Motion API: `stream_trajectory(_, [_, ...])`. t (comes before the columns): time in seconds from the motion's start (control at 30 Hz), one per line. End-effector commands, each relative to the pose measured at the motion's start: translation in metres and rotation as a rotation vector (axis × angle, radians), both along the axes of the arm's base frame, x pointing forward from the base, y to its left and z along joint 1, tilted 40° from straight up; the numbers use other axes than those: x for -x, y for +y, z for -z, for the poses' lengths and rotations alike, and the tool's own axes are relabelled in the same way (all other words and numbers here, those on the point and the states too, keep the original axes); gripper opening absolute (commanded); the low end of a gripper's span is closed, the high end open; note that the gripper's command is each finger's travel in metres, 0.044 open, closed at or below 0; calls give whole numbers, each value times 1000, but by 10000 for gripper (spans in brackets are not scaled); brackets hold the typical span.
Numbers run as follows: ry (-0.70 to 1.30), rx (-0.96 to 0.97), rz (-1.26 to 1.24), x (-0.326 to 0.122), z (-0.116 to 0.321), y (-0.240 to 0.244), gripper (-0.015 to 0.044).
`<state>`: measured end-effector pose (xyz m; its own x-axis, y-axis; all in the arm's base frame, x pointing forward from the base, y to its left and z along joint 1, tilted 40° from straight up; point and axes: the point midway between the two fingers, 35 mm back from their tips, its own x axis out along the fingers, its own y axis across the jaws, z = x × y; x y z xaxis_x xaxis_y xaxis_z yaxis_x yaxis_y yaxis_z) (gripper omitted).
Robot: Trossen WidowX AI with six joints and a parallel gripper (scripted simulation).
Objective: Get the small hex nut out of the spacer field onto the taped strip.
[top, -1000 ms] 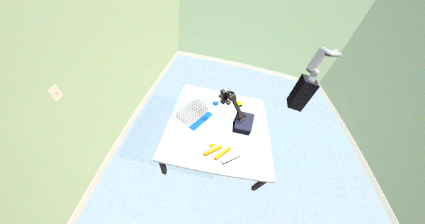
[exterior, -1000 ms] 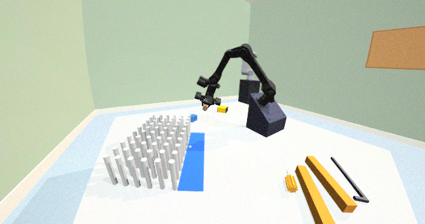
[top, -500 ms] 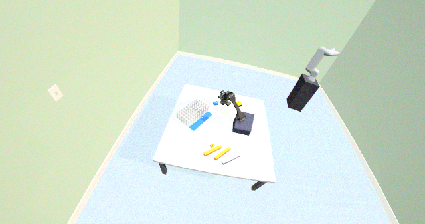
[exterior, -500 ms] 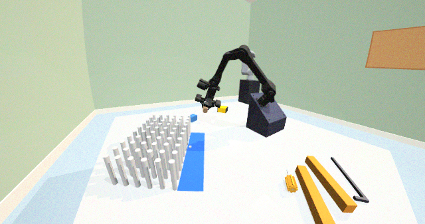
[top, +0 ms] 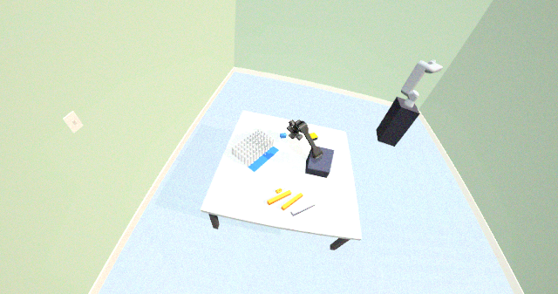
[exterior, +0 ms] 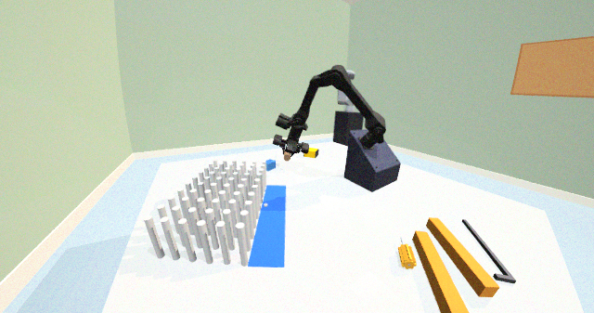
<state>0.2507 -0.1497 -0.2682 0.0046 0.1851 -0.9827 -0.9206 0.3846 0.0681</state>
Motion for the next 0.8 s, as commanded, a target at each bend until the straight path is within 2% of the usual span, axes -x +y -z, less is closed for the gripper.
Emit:
stream_trajectory(0.0, [-7,2,5,-1,2,3,0])
stream_trajectory(0.77, [-6,-1,4,6,20,20,0])
